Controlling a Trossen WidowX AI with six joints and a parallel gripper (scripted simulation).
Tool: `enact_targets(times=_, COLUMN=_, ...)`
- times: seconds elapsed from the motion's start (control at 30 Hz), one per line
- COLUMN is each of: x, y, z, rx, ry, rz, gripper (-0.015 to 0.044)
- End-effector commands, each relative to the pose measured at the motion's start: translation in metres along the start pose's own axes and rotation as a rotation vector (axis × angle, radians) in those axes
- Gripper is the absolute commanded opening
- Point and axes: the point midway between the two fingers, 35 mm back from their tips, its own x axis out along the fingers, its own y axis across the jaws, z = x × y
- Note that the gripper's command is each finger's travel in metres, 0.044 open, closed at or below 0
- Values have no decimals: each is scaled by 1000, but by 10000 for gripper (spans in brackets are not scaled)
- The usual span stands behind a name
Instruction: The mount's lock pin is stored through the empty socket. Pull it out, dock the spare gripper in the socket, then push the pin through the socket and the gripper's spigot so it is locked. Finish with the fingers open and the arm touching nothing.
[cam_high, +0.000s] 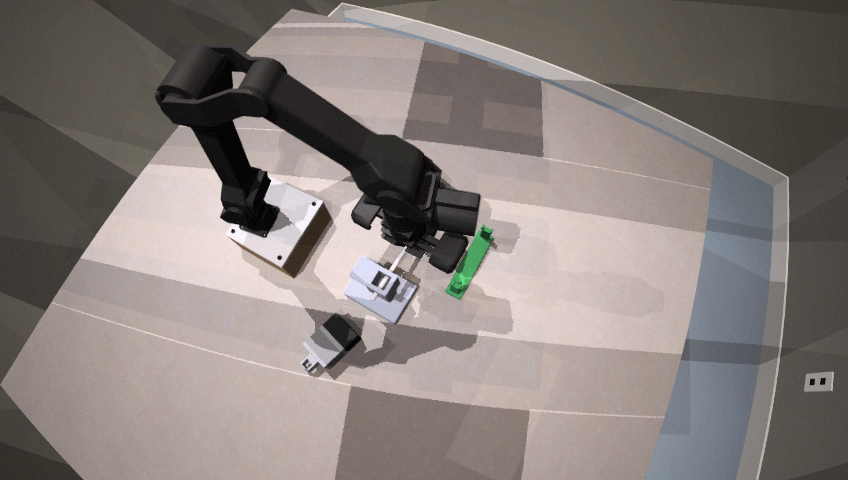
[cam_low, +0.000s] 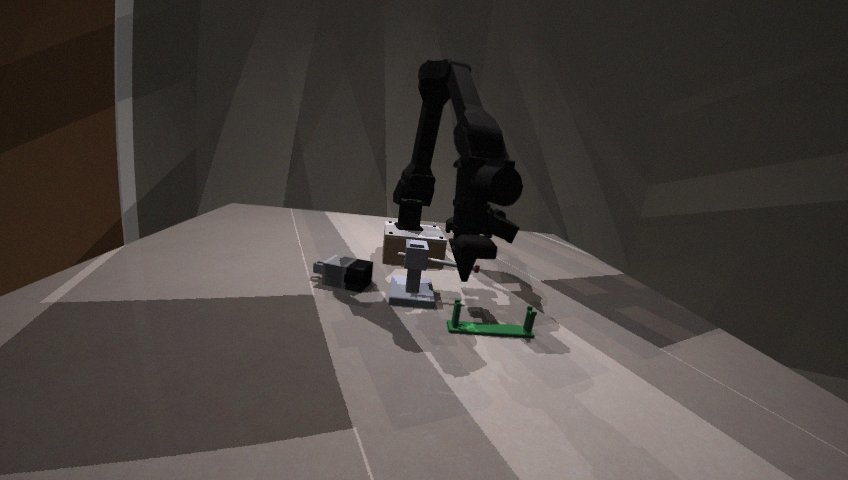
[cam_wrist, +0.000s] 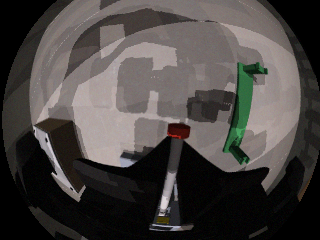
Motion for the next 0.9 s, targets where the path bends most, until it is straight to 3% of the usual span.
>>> enact_targets(times=0.0, x=-5, y=-1, z=4, rx=-2, ry=-74, rz=-4, gripper=0)
enact_targets(times=0.87, x=-9, y=-1, z=20, rx=-6, ry=-107, rz=2, gripper=0)
